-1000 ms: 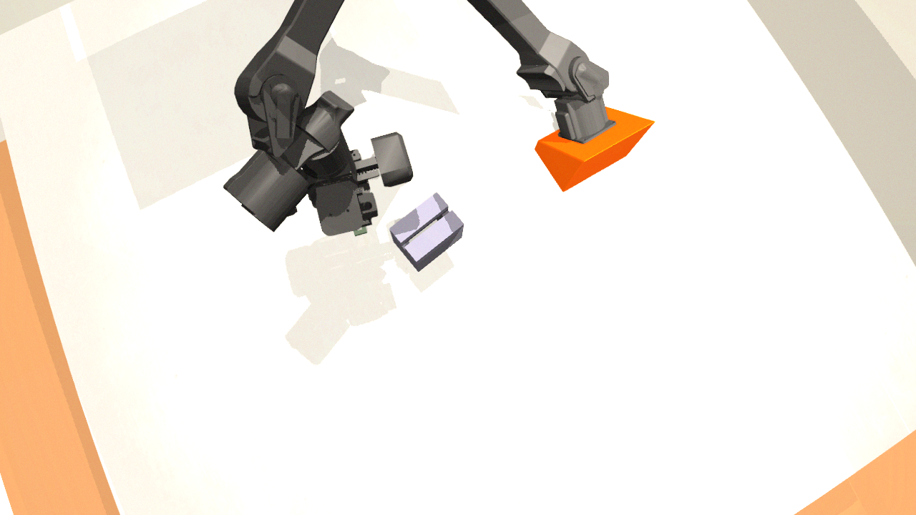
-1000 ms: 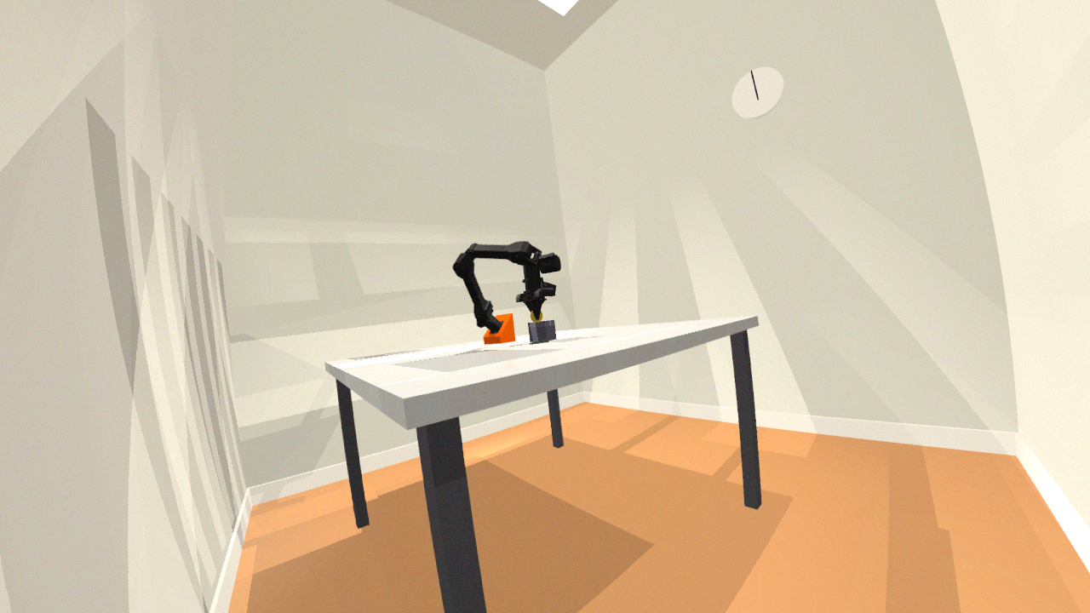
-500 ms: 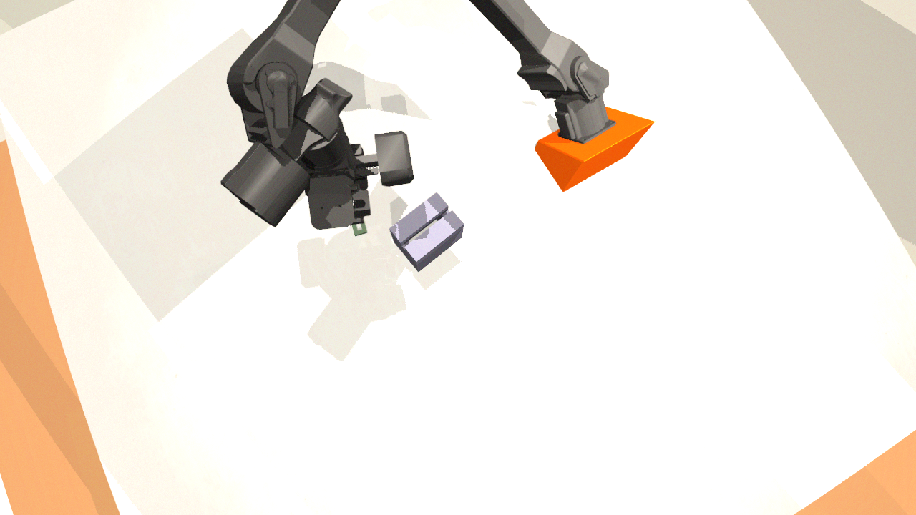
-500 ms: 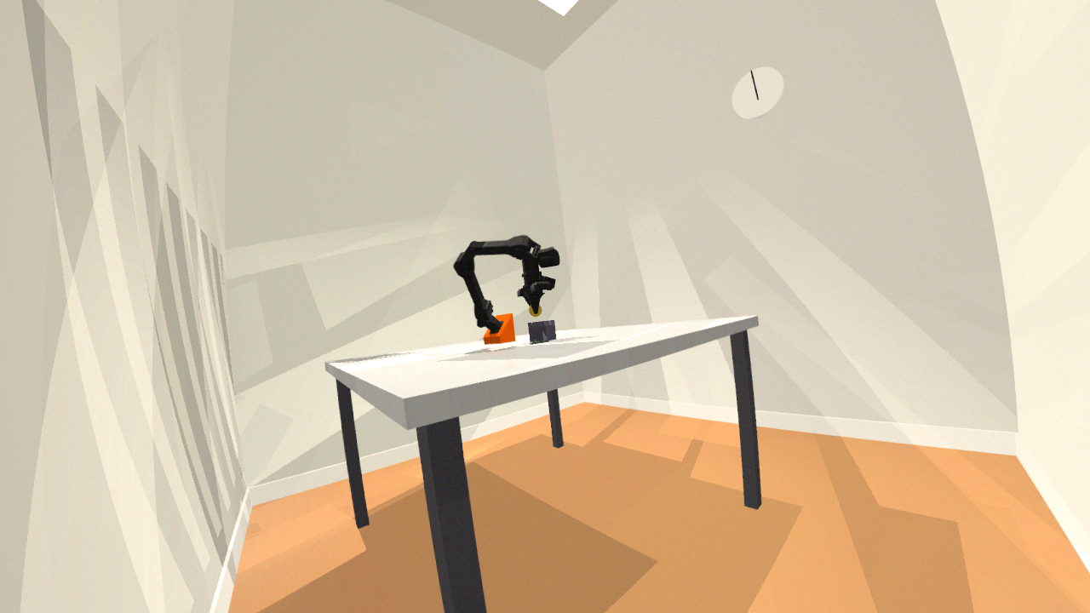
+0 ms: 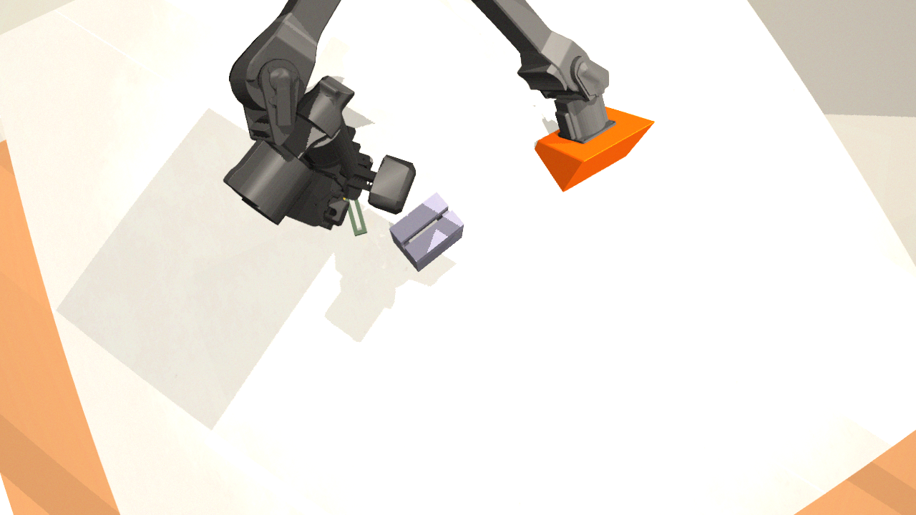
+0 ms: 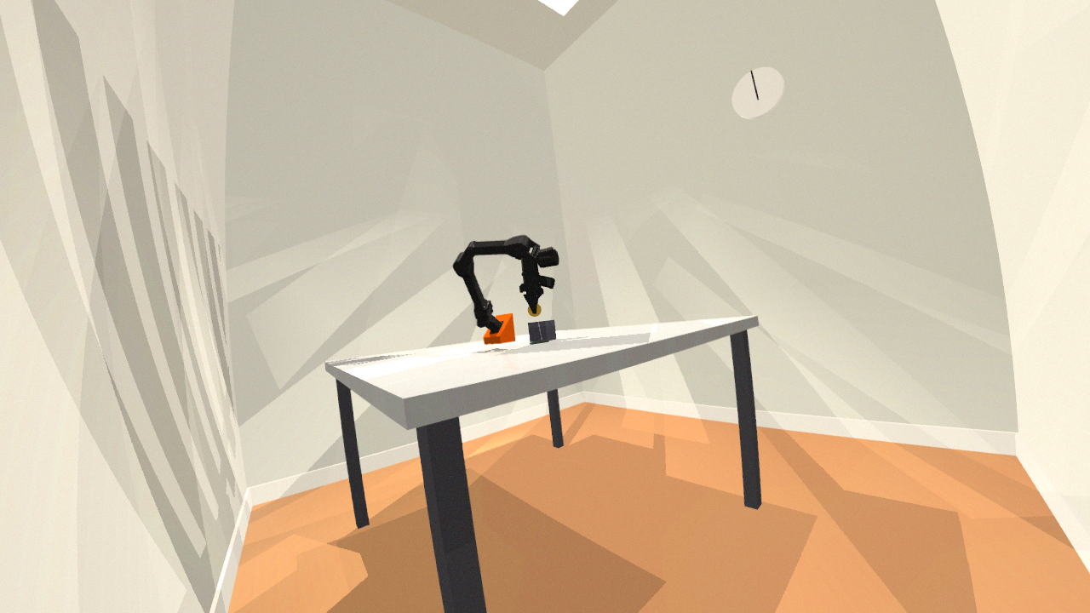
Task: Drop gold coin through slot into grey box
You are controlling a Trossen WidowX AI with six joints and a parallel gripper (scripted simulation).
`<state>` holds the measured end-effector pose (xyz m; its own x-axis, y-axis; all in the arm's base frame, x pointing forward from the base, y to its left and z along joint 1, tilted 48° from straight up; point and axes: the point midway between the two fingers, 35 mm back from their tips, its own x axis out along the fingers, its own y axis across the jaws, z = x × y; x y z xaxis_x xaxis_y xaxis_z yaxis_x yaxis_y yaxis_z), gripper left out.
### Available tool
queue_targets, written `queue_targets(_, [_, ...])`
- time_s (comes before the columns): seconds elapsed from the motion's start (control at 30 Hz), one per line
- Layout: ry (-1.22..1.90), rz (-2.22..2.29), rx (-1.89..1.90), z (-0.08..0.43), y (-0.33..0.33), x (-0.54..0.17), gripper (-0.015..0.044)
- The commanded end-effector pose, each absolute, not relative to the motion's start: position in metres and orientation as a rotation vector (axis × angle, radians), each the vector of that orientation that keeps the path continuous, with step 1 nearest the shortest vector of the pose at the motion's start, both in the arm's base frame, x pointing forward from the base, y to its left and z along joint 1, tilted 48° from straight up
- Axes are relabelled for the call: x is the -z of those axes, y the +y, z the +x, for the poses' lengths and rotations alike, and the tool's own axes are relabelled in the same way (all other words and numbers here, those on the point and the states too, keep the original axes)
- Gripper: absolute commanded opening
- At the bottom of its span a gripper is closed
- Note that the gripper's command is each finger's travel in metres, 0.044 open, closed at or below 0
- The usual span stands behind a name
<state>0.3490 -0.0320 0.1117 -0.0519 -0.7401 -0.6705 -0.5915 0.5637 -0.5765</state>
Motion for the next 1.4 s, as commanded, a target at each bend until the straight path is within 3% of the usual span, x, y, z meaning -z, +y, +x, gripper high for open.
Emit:
queue_targets(0.0, [1.694,-0.995,0.299,0.347,-0.031,-0.112,0.0])
queue_targets(0.4, [1.557,-0.703,0.606,0.345,-0.031,-0.113,0.0])
queue_targets(1.37, [1.556,-0.693,0.6,0.321,0.005,-0.078,0.0])
